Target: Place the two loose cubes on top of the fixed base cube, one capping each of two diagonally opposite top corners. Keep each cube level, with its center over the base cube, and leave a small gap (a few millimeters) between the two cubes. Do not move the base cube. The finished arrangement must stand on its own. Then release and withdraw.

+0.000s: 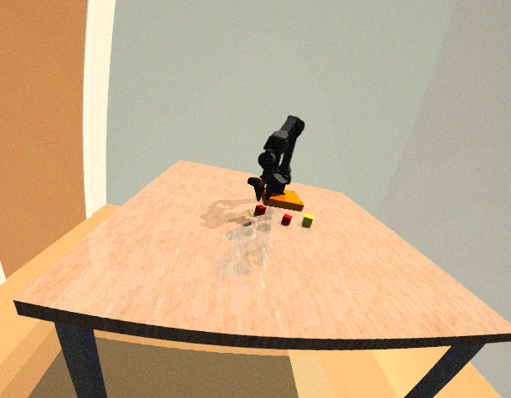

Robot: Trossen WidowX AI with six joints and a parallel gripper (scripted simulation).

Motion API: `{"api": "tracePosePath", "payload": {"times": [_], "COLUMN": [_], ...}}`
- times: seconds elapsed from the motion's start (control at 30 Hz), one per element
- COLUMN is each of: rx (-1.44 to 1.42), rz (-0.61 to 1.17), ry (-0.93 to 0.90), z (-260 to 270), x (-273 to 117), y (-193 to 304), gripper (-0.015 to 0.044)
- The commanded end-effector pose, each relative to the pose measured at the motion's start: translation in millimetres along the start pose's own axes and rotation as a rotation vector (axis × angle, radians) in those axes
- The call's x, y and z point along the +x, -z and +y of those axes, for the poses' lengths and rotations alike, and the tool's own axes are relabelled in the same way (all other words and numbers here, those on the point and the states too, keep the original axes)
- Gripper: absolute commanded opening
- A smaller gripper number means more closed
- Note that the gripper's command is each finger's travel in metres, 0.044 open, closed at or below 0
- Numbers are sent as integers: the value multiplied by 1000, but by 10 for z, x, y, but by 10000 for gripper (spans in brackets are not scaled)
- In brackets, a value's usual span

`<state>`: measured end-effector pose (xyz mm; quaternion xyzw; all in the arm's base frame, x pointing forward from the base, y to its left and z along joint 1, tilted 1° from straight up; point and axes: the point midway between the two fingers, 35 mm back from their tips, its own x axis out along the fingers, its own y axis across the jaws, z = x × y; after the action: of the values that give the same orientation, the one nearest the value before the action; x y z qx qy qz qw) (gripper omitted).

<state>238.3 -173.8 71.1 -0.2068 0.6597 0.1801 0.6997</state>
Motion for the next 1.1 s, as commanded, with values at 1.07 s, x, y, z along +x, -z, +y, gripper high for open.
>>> {"api": "tracePosePath", "payload": {"times": [1.07], "rx": [5], "rz": [13], "ry": [-18], "z": [55], "x": [466], "y": [32], "gripper": [134]}}
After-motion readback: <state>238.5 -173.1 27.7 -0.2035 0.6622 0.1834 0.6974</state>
